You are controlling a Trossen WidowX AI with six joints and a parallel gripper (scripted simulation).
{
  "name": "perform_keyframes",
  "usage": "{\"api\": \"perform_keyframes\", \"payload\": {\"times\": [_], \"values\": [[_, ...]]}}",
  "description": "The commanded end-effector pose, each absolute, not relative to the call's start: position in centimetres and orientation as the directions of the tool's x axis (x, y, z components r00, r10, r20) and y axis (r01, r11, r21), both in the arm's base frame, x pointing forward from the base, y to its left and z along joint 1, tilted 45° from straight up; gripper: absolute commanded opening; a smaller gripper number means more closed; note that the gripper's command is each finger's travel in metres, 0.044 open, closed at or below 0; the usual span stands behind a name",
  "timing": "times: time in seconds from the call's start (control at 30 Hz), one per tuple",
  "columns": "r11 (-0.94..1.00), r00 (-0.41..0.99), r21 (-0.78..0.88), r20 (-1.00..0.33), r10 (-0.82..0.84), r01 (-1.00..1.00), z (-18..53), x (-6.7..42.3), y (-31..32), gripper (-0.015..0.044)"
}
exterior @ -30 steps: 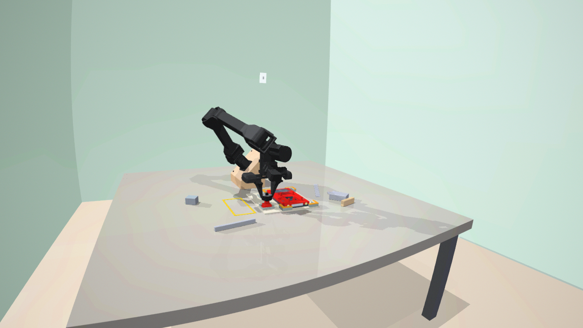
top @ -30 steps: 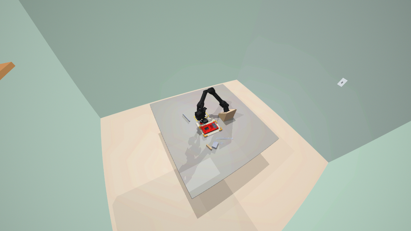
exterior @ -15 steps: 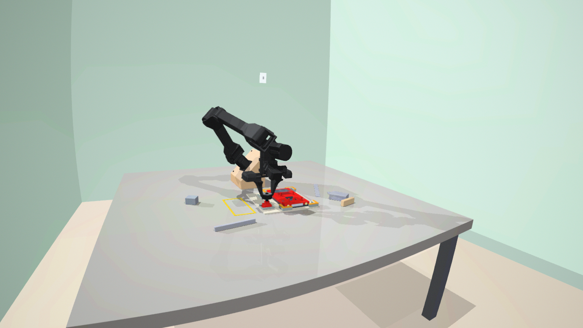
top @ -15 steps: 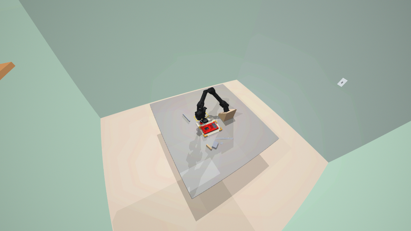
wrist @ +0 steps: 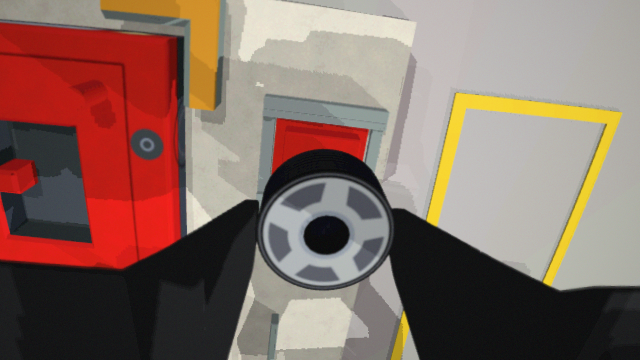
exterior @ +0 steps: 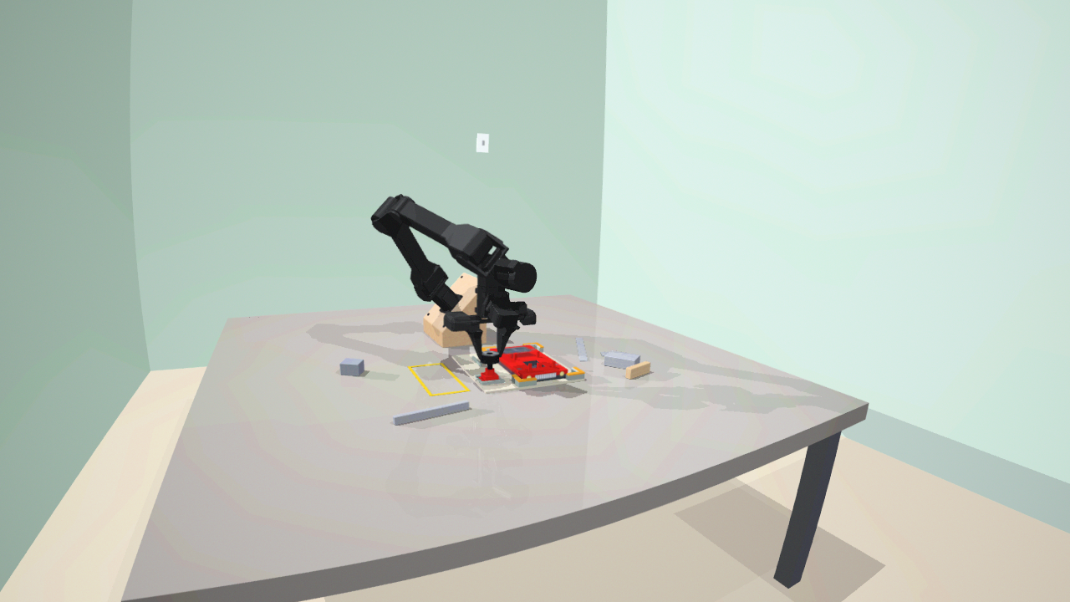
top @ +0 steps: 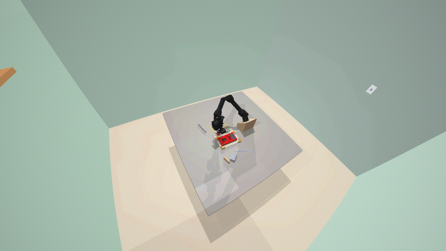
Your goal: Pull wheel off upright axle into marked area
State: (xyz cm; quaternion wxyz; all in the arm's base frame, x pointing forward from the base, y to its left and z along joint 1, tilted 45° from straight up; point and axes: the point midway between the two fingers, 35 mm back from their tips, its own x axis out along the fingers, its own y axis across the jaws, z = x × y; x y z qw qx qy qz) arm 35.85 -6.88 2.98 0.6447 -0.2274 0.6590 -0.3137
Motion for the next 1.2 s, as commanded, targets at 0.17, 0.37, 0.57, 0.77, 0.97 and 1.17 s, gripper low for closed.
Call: {"api": "perform_keyframes", "payload": {"times": [0.17, 0.37, 0.57, 0.77, 0.97, 1.17], "values": [[0.702, -0.059, -0.704, -0.709, -0.702, 0.107, 3.41, 35.98, -6.45, 0.0], [0.702, -0.059, -0.704, -0.709, -0.703, 0.107, 3.55, 35.99, -6.31, 0.0], [0.702, -0.059, -0.704, -0.709, -0.703, 0.106, 3.68, 35.99, -6.17, 0.0], [0.702, -0.059, -0.704, -0.709, -0.703, 0.106, 3.82, 36.0, -6.03, 0.0], [0.702, -0.058, -0.705, -0.709, -0.703, 0.106, 3.96, 36.0, -5.89, 0.0], [0.702, -0.058, -0.705, -0.709, -0.703, 0.105, 4.1, 36.01, -5.75, 0.0]]}}
